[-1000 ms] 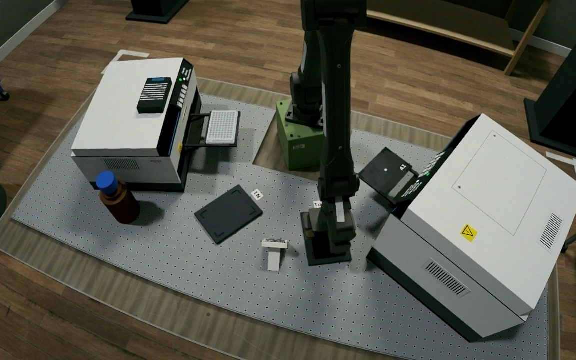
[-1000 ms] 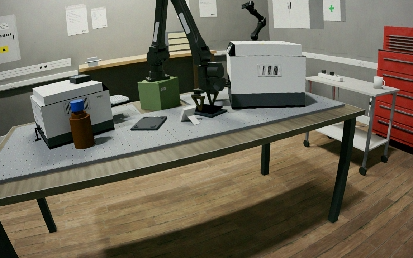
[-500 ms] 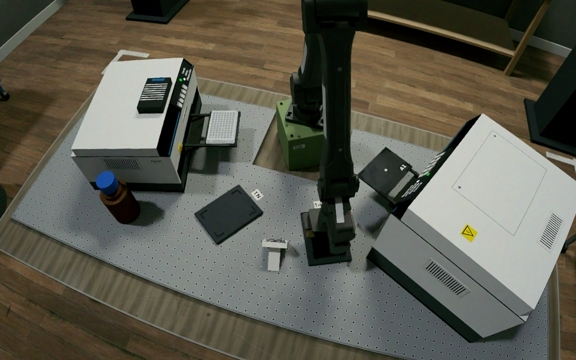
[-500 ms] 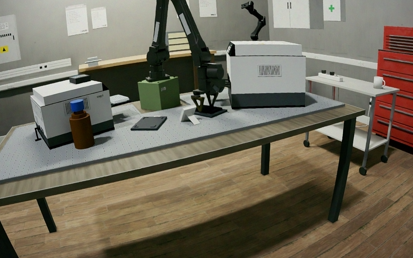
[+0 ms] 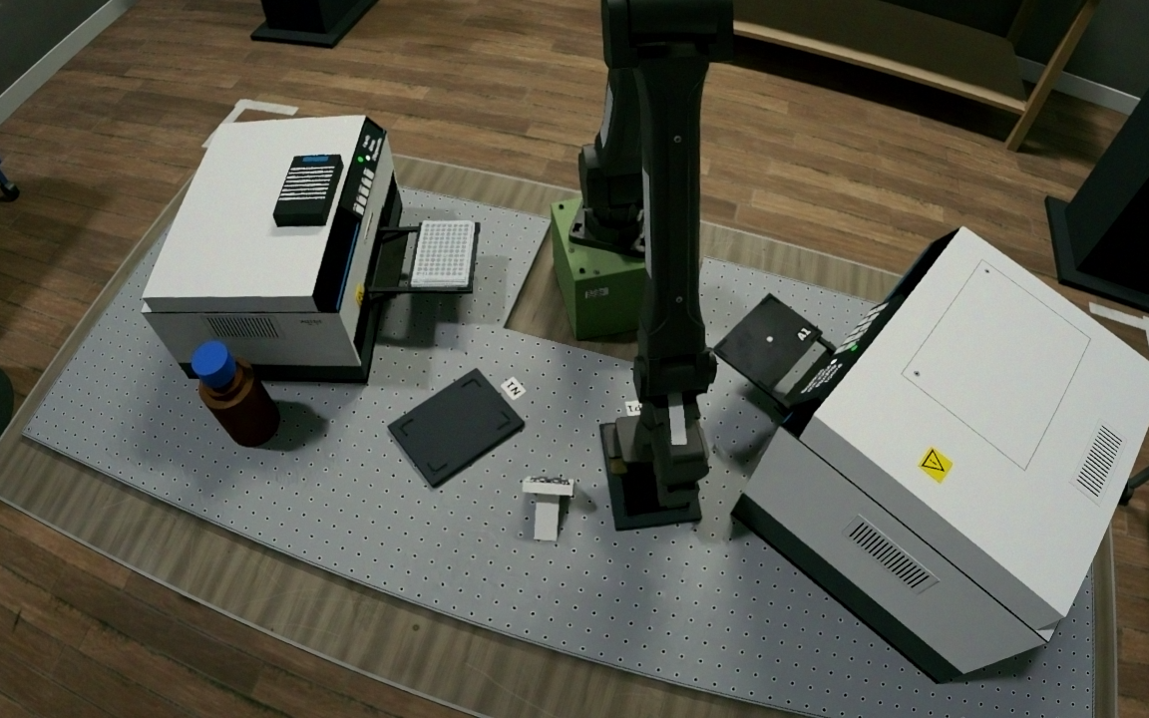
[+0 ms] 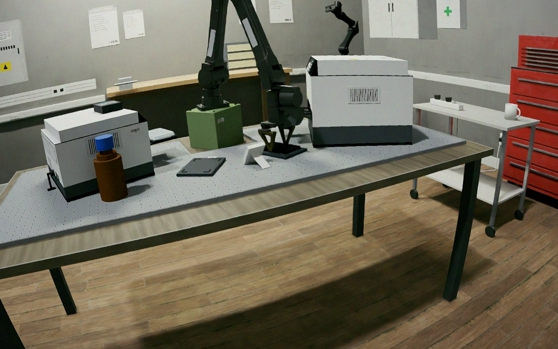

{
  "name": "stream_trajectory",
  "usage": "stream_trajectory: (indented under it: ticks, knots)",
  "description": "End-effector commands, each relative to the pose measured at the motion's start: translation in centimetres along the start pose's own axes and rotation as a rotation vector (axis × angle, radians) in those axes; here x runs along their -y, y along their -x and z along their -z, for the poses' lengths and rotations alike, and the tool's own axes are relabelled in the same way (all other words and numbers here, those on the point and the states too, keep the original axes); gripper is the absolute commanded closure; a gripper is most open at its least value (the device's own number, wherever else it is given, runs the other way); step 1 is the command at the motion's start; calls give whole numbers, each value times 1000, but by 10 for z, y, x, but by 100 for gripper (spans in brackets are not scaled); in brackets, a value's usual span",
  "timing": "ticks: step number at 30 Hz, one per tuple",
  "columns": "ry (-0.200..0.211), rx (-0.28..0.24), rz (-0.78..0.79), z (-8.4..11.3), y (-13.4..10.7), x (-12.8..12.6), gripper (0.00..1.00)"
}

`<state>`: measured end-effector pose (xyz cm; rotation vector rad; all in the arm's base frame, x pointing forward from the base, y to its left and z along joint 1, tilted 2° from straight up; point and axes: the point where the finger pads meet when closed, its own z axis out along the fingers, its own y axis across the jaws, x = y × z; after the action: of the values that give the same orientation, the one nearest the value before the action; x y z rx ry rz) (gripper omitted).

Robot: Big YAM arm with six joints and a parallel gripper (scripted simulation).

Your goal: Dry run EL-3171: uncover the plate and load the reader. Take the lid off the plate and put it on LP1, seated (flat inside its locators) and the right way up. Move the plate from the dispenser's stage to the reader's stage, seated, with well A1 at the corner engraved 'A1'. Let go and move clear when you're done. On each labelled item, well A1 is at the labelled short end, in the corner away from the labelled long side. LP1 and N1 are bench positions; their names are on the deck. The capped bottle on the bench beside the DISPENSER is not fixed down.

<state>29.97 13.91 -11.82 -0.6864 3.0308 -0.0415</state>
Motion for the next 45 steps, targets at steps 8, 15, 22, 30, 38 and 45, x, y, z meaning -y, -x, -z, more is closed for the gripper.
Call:
stream_trajectory:
  ticks: [8,15,22,30,38,45]
  knots:
    - [0,10,16,-8,7,-2,15]
    - [0,13,19,-9,9,-2,15]
    - [1,17,21,-10,11,-2,15]
    - [1,19,21,-10,12,-1,15]
    - [-1,46,16,14,19,-1,15]
    - [0,42,15,14,11,-1,15]
